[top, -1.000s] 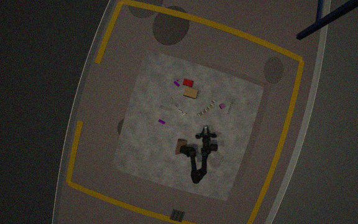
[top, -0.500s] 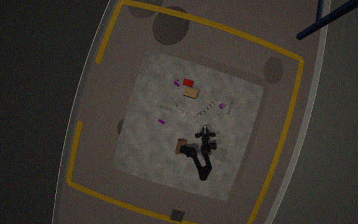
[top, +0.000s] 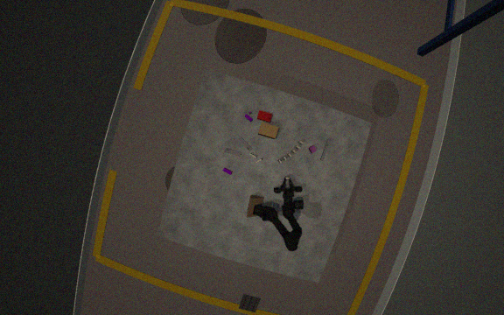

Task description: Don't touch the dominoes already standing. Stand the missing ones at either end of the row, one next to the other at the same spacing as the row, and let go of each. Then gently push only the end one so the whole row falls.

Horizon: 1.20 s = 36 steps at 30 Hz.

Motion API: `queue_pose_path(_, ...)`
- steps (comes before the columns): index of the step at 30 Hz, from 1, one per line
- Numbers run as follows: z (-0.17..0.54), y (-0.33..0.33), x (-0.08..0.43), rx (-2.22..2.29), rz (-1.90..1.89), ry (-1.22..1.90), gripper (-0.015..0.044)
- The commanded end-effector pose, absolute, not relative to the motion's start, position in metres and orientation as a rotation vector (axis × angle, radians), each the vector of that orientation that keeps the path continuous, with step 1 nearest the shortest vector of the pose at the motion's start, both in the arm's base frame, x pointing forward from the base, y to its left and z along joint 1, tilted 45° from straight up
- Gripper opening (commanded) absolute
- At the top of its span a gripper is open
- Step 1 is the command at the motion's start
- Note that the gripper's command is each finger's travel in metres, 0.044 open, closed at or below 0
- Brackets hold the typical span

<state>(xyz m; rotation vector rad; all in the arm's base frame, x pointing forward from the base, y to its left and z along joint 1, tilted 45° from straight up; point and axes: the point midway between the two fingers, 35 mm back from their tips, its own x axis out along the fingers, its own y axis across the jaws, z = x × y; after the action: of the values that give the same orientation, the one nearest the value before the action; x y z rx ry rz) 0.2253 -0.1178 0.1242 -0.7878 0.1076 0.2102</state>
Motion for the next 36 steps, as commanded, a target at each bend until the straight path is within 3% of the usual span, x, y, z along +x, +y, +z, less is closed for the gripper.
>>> queue_pose_path(1,0.124,-0.118,0.225,-0.793,0.213,0.103,0.0107)
queue_pose_path(3,0.124,-0.118,0.225,-0.793,0.213,0.103,0.0107)
queue_pose_path(16,0.124,-0.118,0.225,-0.793,0.213,0.103,0.044)
queue_pose_path(31,0.16,-0.082,0.226,-0.782,0.21,0.109,0.044)
queue_pose_path(36,0.16,-0.084,0.247,-0.601,0.217,0.255,0.044)
